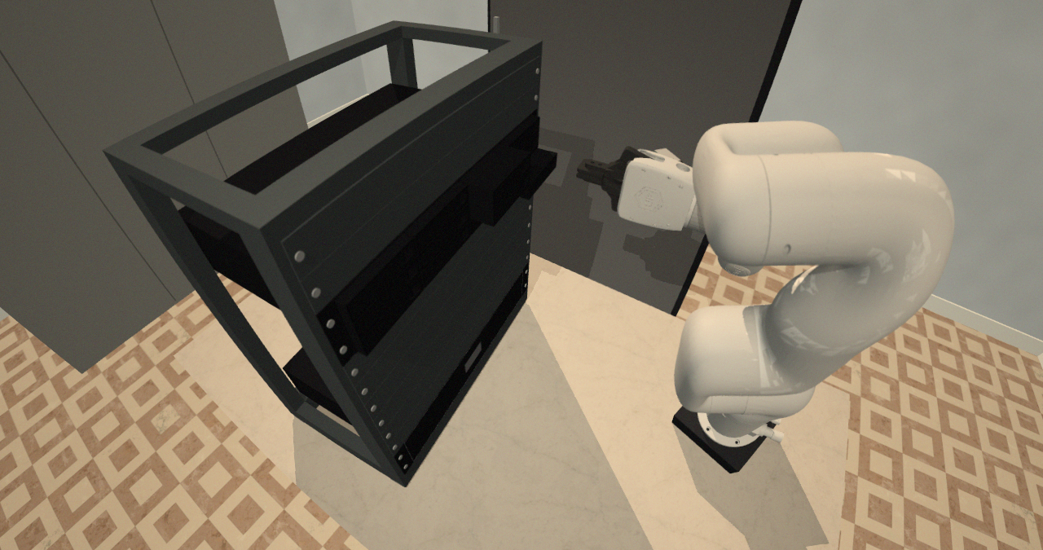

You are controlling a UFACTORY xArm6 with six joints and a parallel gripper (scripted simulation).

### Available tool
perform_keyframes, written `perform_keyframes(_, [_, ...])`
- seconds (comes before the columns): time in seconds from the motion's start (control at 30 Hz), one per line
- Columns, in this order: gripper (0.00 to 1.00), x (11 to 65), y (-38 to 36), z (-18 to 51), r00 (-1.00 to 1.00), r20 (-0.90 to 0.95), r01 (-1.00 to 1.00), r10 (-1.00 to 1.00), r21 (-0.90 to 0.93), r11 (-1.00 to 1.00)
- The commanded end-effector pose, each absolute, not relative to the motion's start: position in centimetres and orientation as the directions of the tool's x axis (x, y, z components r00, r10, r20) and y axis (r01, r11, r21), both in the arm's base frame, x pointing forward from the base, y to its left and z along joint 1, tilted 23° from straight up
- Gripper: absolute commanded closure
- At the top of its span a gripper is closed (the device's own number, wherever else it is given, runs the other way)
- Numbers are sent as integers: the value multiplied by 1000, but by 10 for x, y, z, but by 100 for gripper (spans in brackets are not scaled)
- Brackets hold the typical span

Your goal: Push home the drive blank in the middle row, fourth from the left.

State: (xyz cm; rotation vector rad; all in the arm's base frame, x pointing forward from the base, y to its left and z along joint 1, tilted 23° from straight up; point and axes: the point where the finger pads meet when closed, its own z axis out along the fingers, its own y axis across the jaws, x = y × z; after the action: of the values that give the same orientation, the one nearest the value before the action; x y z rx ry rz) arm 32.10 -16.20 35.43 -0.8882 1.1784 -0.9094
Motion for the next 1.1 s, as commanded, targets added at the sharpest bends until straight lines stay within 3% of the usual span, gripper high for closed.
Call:
perform_keyframes(0.0, [100, 317, -163, 354, 145, -356, 112, -923, -921, 372])
perform_keyframes(1.07, [100, 313, -163, 353, 145, -356, 112, -923, -921, 372])
